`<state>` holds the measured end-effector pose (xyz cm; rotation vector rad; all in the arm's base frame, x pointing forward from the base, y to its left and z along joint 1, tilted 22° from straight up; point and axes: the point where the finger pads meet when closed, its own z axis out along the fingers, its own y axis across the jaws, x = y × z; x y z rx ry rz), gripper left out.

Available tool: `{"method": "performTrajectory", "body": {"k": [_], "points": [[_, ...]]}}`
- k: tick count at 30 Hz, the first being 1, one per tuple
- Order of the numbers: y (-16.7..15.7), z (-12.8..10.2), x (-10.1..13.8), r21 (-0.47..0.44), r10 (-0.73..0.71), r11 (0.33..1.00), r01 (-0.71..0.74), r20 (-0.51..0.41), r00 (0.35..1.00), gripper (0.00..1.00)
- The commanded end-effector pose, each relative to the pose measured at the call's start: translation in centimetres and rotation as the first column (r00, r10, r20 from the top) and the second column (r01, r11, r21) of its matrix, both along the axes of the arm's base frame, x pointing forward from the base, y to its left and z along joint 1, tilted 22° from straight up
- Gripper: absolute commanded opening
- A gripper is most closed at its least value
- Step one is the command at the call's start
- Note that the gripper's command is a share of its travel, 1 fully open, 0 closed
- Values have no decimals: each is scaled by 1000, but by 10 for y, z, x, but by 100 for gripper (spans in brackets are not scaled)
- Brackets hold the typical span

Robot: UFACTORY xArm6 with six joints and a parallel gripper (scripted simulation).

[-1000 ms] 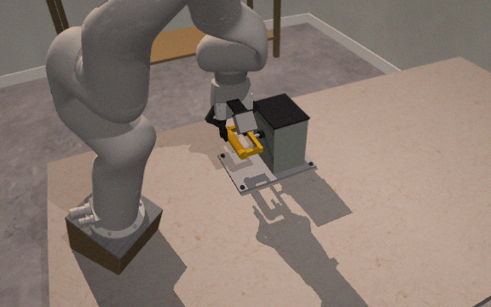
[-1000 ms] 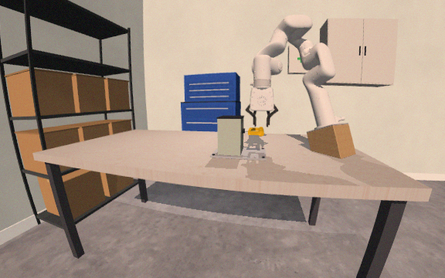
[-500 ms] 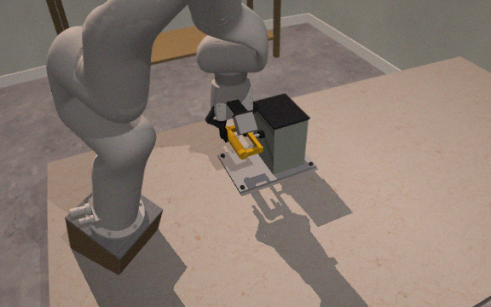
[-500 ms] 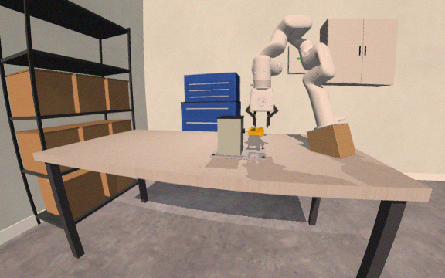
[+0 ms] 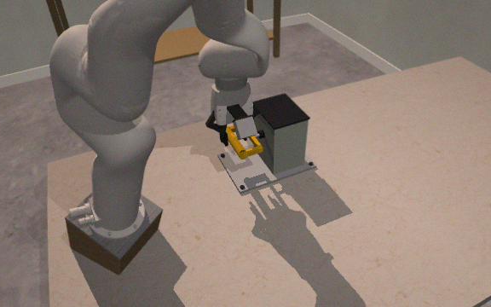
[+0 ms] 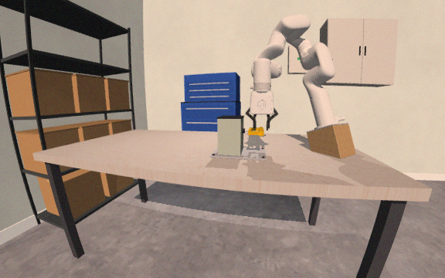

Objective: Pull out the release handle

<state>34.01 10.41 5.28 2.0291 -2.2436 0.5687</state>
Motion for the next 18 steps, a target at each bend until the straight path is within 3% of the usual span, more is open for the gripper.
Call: {"method": "performTrajectory", "body": {"k": [1,18], "points": [[-1,-3,2,2,1,1000,-1,3,1000,52],[-6,-18,5,2,1,1000,-1,3,1000,52]]}}
